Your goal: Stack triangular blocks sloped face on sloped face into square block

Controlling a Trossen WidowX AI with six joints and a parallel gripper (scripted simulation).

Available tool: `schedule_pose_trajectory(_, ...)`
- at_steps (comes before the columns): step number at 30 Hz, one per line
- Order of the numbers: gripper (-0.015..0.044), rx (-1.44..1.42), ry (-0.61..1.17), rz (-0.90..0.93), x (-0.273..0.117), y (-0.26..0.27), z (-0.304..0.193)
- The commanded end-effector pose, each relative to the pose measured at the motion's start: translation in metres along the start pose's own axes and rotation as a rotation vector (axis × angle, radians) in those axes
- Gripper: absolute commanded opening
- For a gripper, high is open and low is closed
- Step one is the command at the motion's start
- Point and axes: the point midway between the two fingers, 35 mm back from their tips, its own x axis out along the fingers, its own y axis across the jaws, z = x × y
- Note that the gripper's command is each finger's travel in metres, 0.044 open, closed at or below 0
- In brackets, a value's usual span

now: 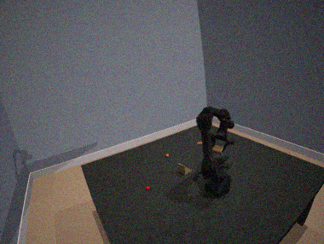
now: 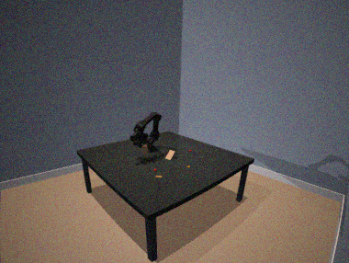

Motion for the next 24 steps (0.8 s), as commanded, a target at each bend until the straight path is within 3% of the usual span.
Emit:
schedule_pose_trajectory(1, 0.0000, 0.125, -0.002, 0.010, -0.001, 0.000, 0.000)
schedule_pose_trajectory(11, 0.0000, 0.275, -0.004, 0.017, -0.001, 0.000, 0.000)
schedule_pose_trajectory(24, 0.0000, -0.150, -0.003, 0.018, 0.002, -0.014, 0.003)
